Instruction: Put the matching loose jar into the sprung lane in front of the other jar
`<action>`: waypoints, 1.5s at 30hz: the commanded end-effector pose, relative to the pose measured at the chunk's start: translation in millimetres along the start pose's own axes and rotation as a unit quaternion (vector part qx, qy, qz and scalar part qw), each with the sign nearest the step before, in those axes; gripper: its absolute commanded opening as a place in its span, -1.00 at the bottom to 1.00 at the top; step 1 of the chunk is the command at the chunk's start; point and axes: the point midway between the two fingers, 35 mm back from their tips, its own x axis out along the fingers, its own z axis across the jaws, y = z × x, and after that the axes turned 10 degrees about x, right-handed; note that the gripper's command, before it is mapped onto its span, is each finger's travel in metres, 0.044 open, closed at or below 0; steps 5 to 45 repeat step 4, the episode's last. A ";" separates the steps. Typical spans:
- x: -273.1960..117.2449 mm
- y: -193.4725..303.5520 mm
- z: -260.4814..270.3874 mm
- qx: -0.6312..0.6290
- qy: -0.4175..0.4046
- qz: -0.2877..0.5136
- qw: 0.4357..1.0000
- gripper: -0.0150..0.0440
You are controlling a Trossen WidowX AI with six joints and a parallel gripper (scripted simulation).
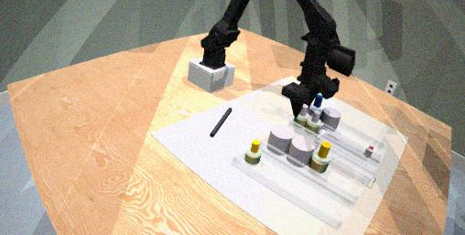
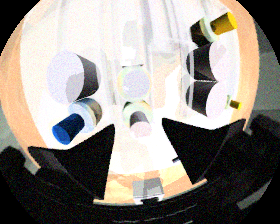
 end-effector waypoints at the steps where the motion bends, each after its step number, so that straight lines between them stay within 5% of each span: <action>1: -4.2 8.9 -1.6 -0.002 0.000 -0.005 1.000 0.51; 45: -4.6 19.0 -3.3 -0.002 0.000 -0.005 1.000 0.51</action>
